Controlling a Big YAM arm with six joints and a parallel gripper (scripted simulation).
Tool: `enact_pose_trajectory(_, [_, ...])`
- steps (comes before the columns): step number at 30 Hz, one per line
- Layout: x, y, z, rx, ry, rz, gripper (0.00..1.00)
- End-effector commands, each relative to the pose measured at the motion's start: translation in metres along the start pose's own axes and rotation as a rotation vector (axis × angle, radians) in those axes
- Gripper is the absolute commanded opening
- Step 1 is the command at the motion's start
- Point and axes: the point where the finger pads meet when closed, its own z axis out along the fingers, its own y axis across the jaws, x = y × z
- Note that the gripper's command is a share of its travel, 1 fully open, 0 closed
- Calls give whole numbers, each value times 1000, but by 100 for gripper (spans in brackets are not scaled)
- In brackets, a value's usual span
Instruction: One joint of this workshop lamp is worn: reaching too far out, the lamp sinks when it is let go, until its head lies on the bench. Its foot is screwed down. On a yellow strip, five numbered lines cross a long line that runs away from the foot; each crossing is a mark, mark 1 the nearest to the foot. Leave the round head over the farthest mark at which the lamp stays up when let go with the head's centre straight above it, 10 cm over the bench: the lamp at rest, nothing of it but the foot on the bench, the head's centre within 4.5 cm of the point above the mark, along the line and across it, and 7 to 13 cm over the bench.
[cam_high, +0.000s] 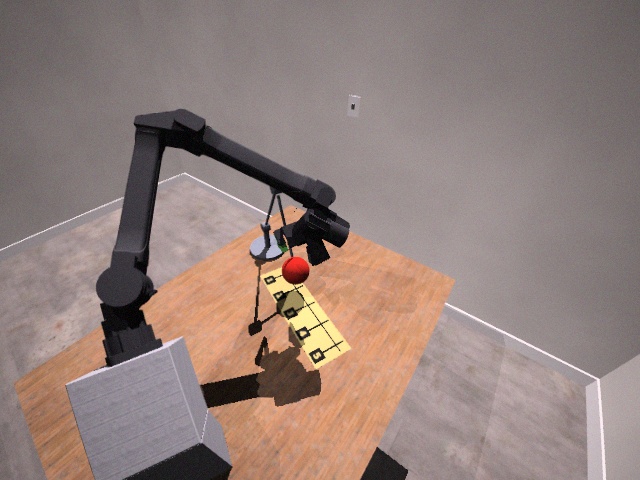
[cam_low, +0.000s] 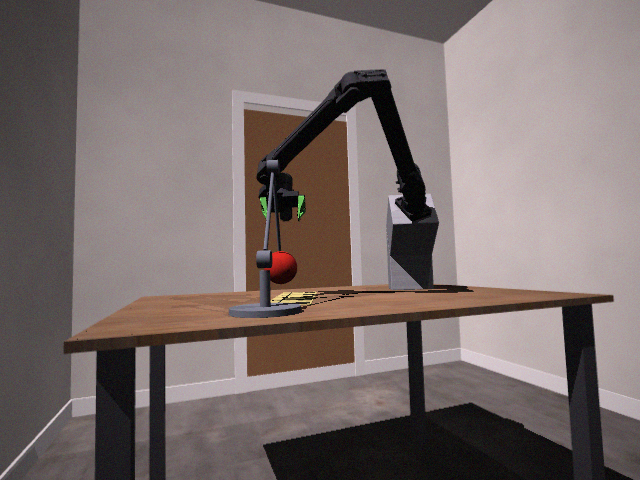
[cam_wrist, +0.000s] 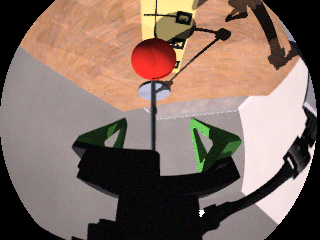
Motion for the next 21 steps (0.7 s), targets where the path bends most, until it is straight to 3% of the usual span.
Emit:
enact_pose_trajectory(1, [2,5,0,-37,-26,5,100])
enact_pose_trajectory(21, [7,1,43,9,19,11,100])
